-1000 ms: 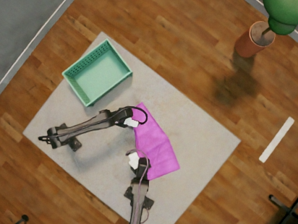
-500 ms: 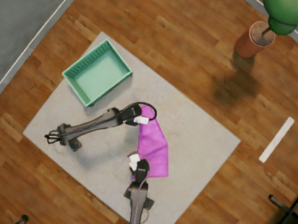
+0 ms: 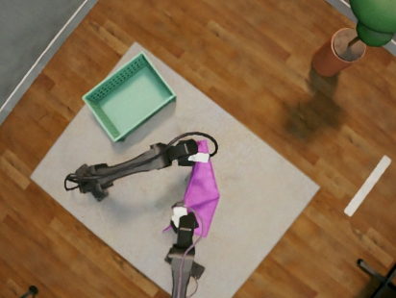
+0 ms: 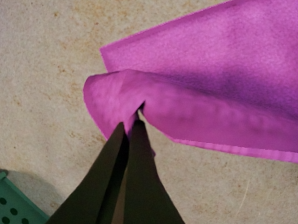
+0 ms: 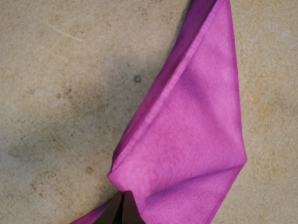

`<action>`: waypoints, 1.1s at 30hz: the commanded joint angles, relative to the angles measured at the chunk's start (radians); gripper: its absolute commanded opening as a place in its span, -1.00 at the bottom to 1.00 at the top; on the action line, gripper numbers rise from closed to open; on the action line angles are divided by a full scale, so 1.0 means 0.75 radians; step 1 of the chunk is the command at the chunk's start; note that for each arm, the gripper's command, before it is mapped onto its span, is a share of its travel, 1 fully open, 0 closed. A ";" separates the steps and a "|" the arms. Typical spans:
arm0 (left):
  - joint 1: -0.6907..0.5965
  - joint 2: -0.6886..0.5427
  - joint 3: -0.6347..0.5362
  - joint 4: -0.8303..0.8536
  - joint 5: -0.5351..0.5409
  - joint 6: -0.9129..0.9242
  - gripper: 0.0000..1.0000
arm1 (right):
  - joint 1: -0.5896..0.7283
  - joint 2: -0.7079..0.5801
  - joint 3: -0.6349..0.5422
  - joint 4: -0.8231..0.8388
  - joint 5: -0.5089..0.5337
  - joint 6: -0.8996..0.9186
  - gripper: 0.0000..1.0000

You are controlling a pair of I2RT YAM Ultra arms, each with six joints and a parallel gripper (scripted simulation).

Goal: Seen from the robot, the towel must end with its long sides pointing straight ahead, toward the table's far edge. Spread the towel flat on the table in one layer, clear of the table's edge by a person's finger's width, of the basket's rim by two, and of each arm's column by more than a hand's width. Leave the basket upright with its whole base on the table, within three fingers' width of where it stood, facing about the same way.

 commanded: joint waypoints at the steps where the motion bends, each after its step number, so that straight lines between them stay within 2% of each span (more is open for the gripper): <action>1: -0.016 0.018 0.064 0.018 -0.027 -0.068 -1.00 | 0.019 -0.044 0.065 -0.028 0.011 0.067 -1.00; 3: -0.001 0.039 0.104 -0.007 -0.031 -0.070 -1.00 | 0.022 -0.040 0.071 -0.031 0.018 0.071 -1.00; 4: -0.024 0.050 0.128 0.070 -0.030 -0.106 -1.00 | 0.028 -0.029 0.096 -0.033 0.024 0.111 -1.00; 6: -0.021 0.063 0.150 0.028 -0.033 -0.107 -1.00 | 0.030 -0.027 0.099 -0.035 0.027 0.113 -1.00; 7: -0.032 0.064 0.154 0.117 -0.032 -0.141 -1.00 | 0.037 0.018 0.126 -0.037 0.036 0.153 -1.00; 9: -0.029 0.072 0.166 0.114 -0.035 -0.142 -1.00 | 0.038 -0.005 0.129 -0.040 0.037 0.155 -1.00; 10: -0.039 0.024 0.103 0.186 -0.032 -0.174 -1.00 | 0.045 0.027 0.156 -0.040 0.046 0.194 -1.00; 12: -0.027 0.021 0.092 0.200 -0.037 -0.175 -1.00 | 0.046 0.022 0.160 -0.043 0.049 0.195 -1.00; 16: -0.055 -0.012 0.005 0.389 -0.039 -0.236 -1.00 | 0.060 0.049 0.217 -0.047 0.068 0.269 -1.00; 18: -0.055 -0.012 0.005 0.389 -0.039 -0.236 -1.00 | 0.060 0.049 0.217 -0.047 0.068 0.269 -1.00; 20: -0.040 -0.037 -0.060 0.452 -0.048 -0.240 -1.00 | 0.060 0.013 0.221 -0.051 0.069 0.271 -1.00; 21: -0.064 -0.044 -0.086 0.529 -0.050 -0.268 -1.00 | 0.066 0.062 0.248 -0.051 0.081 0.305 -1.00; 28: -0.082 -0.084 -0.217 0.765 -0.071 -0.323 -1.00 | 0.078 0.088 0.307 -0.048 0.102 0.369 -1.00; 32: -0.081 -0.082 -0.268 0.879 -0.086 -0.346 -1.00 | 0.082 0.083 0.336 -0.049 0.112 0.398 -1.00; 33: -0.100 -0.030 -0.254 0.913 -0.098 -0.366 -1.00 | 0.087 0.113 0.359 -0.062 0.121 0.423 -1.00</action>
